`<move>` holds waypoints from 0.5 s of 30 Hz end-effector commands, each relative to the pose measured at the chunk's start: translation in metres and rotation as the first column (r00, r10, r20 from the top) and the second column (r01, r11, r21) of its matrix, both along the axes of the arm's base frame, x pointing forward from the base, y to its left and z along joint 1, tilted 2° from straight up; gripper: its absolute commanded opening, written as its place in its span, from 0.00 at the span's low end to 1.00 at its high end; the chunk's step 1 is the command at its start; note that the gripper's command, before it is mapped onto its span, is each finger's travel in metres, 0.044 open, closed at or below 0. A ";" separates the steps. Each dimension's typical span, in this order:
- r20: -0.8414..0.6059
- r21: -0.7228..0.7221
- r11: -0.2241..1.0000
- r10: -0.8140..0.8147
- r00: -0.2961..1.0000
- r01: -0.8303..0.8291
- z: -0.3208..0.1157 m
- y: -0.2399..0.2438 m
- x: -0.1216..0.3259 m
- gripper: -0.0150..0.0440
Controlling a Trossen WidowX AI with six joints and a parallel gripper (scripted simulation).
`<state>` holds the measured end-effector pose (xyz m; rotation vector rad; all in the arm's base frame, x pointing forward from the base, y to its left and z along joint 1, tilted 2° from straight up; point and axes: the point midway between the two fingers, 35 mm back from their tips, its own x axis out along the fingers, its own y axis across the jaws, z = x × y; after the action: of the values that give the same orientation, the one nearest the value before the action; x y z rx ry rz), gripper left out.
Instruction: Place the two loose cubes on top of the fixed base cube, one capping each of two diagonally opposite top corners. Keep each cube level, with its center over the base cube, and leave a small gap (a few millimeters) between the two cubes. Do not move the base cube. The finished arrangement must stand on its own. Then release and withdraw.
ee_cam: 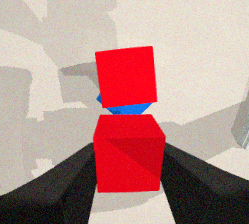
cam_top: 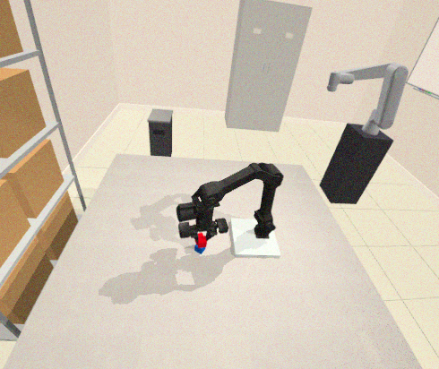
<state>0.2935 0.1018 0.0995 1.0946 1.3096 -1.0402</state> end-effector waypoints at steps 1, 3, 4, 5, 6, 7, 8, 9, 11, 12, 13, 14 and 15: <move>-0.013 -0.001 1.000 -0.001 1.000 0.001 -0.010 0.000 -0.002 0.43; -0.013 -0.001 1.000 0.000 1.000 0.000 -0.014 0.000 -0.002 0.43; -0.013 -0.001 1.000 0.000 1.000 0.000 -0.017 0.000 -0.002 0.43; -0.013 -0.001 1.000 0.000 1.000 0.000 -0.019 0.000 -0.002 0.43; -0.013 -0.001 1.000 0.000 1.000 0.000 -0.021 0.000 -0.002 0.43; -0.014 -0.001 1.000 0.000 1.000 0.000 -0.023 0.001 -0.002 0.43; -0.014 -0.001 1.000 0.000 1.000 0.000 -0.024 0.001 -0.002 0.43; -0.014 -0.001 1.000 -0.001 1.000 0.001 -0.025 0.001 -0.002 0.43; -0.014 -0.001 1.000 -0.001 1.000 0.001 -0.026 0.001 -0.002 0.43; -0.014 -0.001 1.000 -0.001 1.000 0.001 -0.026 0.001 -0.002 0.43; -0.014 -0.001 1.000 -0.001 1.000 0.001 -0.026 0.001 -0.002 0.43; -0.014 -0.001 1.000 -0.001 1.000 0.001 -0.026 0.001 -0.002 0.43; -0.014 -0.001 1.000 -0.001 1.000 0.001 -0.026 0.001 -0.002 0.43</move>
<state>0.2936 0.1025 0.0763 1.0893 1.3139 -1.0437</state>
